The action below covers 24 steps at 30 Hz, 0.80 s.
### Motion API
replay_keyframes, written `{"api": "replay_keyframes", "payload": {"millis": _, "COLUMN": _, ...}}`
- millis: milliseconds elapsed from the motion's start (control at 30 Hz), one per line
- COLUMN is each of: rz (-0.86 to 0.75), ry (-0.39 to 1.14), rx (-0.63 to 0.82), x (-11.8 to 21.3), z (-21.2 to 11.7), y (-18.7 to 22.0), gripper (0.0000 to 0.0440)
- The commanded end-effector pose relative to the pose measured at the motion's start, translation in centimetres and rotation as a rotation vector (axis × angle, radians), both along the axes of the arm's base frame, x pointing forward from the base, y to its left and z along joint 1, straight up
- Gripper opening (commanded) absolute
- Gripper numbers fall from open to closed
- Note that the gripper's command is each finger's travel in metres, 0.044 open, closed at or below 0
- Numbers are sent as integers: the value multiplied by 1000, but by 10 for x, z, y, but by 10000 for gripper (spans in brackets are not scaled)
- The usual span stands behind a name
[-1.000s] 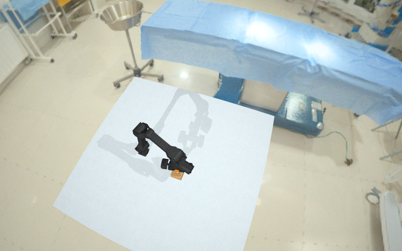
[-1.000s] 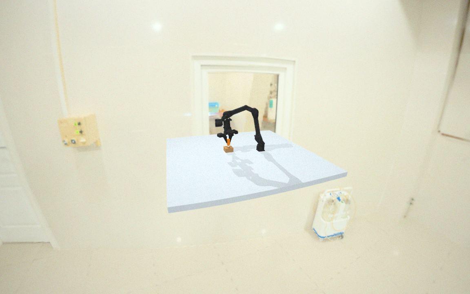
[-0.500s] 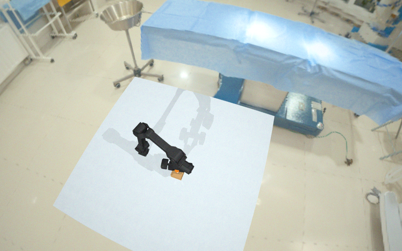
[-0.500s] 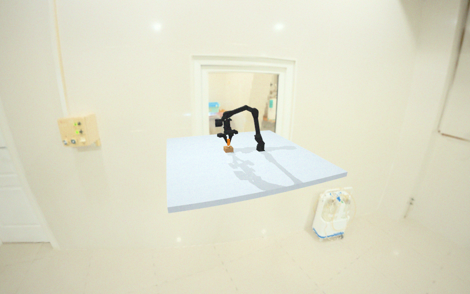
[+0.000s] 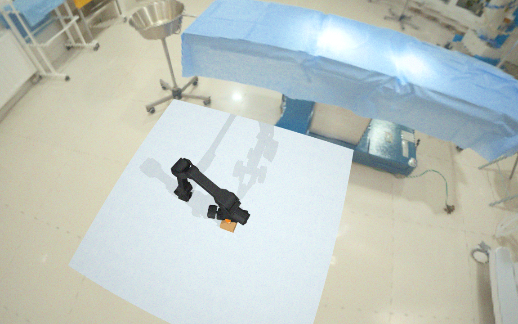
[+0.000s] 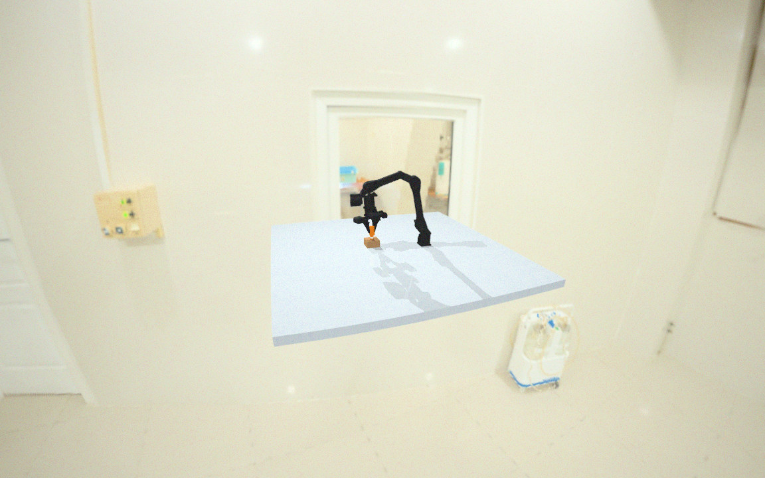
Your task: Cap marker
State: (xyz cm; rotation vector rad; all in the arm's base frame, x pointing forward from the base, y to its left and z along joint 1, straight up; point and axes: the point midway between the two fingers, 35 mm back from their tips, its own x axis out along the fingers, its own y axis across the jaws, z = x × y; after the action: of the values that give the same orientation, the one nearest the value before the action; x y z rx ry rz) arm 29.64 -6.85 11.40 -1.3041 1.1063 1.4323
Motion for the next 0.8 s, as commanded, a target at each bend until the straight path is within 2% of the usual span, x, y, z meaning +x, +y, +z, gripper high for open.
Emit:
{"api": "replay_keyframes", "payload": {"millis": 0, "rz": 9, "ry": 57, "rx": 13, "x": -6, "z": -19, "y": 1, "gripper": 74}}
{"api": "replay_keyframes", "payload": {"millis": 267, "rz": 10, "ry": 57, "rx": 13, "x": -6, "z": -19, "y": 1, "gripper": 83}}
{"api": "replay_keyframes", "payload": {"millis": 300, "rz": 11, "ry": 60, "rx": 13, "x": -6, "z": -19, "y": 1, "gripper": 110}}
{"api": "replay_keyframes", "payload": {"millis": 767, "rz": 29, "ry": 79, "rx": 27, "x": -13, "z": -22, "y": 4, "gripper": 184}}
